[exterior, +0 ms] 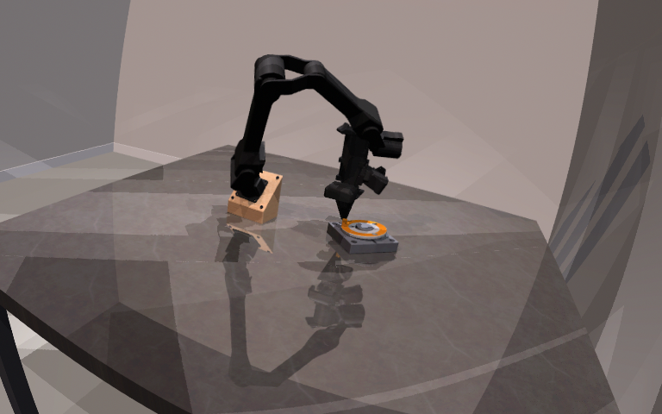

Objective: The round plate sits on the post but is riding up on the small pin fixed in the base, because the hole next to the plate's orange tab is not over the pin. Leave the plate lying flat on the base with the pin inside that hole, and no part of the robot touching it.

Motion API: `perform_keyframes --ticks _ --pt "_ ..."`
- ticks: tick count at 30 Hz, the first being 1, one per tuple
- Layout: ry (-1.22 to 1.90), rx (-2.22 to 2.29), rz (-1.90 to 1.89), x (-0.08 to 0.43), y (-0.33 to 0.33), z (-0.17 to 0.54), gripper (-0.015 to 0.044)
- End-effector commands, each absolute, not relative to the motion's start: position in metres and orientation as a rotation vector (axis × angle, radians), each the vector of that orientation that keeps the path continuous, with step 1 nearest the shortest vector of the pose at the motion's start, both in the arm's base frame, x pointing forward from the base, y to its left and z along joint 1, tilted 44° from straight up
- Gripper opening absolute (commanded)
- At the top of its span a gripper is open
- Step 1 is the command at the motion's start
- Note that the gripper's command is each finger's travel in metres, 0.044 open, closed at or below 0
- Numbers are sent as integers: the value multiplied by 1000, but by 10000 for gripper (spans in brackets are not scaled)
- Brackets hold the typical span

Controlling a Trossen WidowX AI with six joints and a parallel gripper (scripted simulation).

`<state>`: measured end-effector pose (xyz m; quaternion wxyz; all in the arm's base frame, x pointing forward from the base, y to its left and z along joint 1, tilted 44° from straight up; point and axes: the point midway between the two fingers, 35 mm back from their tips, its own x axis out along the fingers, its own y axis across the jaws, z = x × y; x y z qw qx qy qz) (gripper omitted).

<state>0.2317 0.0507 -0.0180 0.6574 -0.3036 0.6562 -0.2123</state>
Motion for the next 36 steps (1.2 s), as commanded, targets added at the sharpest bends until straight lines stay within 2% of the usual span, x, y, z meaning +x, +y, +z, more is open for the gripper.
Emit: perform_keyframes --ticks 1,36 --pt "1488 -702 -492 232 44 -15 0" --pt "1487 -702 -494 245 28 1 0"
